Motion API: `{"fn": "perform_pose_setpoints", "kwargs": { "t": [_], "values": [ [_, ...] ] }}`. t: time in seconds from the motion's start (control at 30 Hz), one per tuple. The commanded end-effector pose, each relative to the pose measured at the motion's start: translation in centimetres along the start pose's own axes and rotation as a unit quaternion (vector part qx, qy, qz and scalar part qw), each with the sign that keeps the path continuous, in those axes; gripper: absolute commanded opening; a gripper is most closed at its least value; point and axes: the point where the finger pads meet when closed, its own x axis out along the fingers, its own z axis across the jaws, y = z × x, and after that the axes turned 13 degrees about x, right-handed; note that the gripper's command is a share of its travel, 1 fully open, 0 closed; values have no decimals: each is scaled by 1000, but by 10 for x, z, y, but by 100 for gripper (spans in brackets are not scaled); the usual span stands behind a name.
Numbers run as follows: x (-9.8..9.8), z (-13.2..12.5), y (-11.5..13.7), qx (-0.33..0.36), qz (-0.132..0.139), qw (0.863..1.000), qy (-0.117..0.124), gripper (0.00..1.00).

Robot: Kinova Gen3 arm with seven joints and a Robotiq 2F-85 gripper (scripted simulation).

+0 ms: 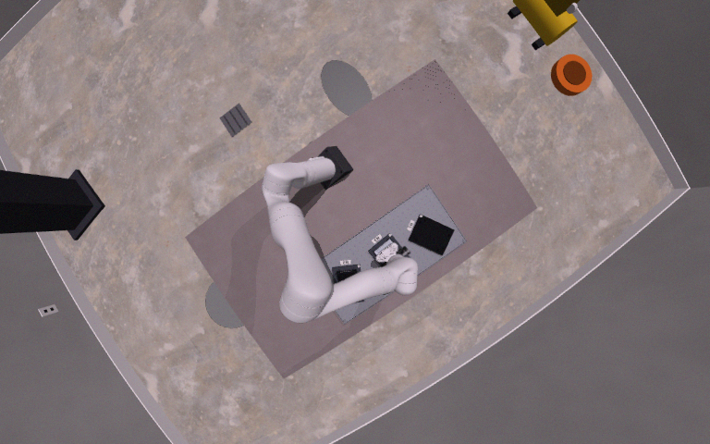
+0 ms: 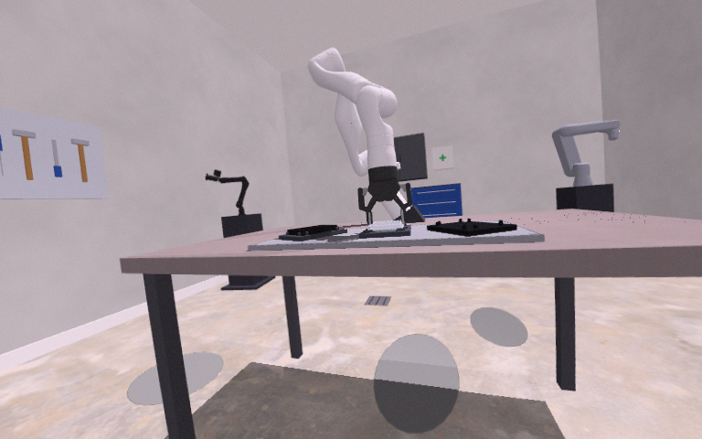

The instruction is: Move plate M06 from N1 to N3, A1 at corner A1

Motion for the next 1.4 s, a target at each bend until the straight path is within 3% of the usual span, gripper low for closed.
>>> {"fn": "perform_pose_setpoints", "kwargs": {
  "t": [0.0, 0.4, 0.43, 1.07, 1.37],
  "values": [
    [3, -1, 0, 3, 0, 1000, 1, 0],
    [4, -1, 0, 3, -1, 1000, 1, 0],
    [0, -2, 2, 2, 2, 1000, 3, 100],
    [0, -1, 2, 2, 2, 1000, 3, 100],
    [-14, 3, 1, -3, 1, 1000, -1, 100]
  ]
}}
